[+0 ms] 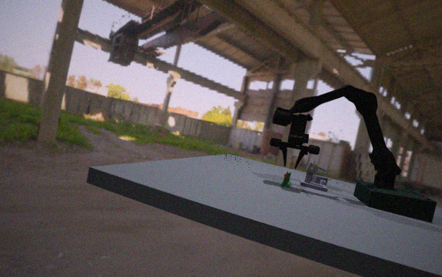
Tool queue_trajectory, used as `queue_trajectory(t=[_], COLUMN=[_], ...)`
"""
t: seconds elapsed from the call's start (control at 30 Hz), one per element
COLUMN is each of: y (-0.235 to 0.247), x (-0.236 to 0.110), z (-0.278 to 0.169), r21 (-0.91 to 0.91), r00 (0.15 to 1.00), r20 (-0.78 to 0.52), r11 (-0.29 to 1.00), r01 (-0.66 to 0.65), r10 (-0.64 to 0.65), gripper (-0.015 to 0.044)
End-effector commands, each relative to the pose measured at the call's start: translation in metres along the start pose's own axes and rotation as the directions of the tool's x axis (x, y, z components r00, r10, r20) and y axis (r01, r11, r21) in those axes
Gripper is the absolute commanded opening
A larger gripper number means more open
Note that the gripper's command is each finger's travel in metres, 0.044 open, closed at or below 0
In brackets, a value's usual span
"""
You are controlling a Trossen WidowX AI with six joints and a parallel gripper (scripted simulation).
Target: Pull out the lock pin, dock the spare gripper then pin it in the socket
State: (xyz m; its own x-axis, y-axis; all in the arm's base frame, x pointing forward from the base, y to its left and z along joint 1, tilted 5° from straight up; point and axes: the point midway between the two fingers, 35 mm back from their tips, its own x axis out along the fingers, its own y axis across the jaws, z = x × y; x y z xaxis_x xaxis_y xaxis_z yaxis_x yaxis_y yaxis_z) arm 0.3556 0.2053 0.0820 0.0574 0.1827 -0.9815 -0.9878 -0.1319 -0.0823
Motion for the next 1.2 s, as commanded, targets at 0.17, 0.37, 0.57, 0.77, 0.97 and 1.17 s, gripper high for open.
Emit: queue_trajectory(t=[0.17,0.37,0.57,0.77,0.97,1.17], y=[-0.003,-0.003,-0.003,-0.003,-0.003,-0.003], x=[0.009,0.019,0.029,0.039,0.048,0.057], z=[-0.001,-0.002,-0.003,-0.004,-0.005,-0.006], r21=[-0.005,-0.005,-0.005,-0.005,-0.005,-0.005], r00=[1.000,1.000,1.000,1.000,1.000,1.000], r20=[0.000,0.000,0.000,0.000,0.000,0.000], r11=[1.000,1.000,1.000,1.000,1.000,1.000], r01=[0.016,0.016,0.016,0.016,0.016,0.015], r10=[-0.016,-0.016,-0.016,-0.016,-0.015,-0.015], gripper=[0.0180,0.0180,0.0180,0.0180,0.0180,0.0180])
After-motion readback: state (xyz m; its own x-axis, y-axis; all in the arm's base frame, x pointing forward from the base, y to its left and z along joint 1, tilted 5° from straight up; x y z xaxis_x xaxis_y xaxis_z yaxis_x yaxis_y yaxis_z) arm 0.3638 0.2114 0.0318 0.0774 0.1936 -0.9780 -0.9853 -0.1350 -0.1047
